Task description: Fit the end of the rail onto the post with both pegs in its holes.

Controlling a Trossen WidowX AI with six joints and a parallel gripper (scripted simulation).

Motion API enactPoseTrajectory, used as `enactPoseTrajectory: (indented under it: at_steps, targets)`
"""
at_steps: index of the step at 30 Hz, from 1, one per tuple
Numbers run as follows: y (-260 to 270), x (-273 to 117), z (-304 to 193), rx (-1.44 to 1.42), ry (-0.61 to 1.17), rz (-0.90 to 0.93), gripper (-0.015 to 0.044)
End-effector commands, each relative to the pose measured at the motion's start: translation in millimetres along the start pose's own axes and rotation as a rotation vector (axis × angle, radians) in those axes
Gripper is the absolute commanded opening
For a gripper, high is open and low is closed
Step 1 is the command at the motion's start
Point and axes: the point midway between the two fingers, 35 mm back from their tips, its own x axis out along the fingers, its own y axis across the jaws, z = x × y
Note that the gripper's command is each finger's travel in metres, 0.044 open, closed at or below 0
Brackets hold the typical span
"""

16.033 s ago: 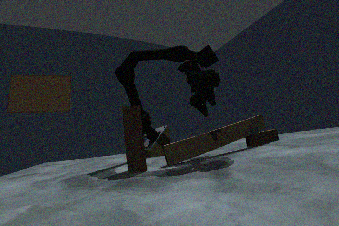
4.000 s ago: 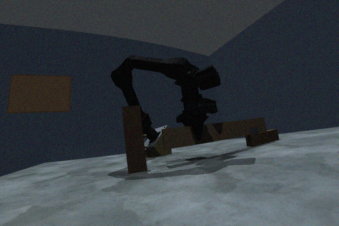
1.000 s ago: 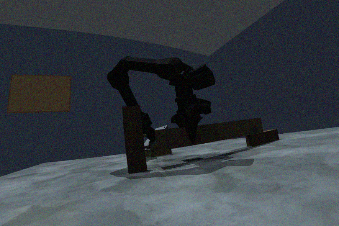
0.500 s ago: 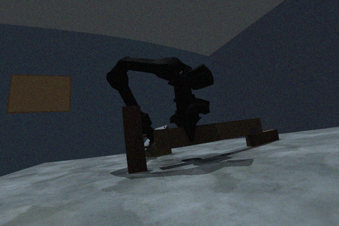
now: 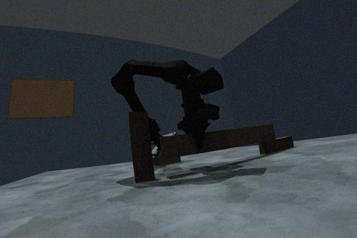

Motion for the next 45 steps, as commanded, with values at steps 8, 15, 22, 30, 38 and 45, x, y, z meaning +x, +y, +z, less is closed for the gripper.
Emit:
enactPoseTrajectory:
  at_steps: [8, 15, 22, 30, 38, 45]
  targets:
    - [-0.5, -0.8, -4.1, -0.001, -0.003, -0.005, 0.0000]
    - [-0.6, -0.4, -6.2, -0.002, -0.003, -0.005, 0.0000]
    - [-0.6, -0.7, -8.4, -0.002, -0.003, -0.005, 0.0000]
    - [-0.6, -1.5, -10.8, -0.002, -0.003, -0.005, 0.0000]
    - [-0.5, -2.0, -13.3, -0.002, -0.003, -0.005, 0.0000]
    - [-0.5, -1.7, -15.5, -0.002, -0.003, -0.005, 0.0000]
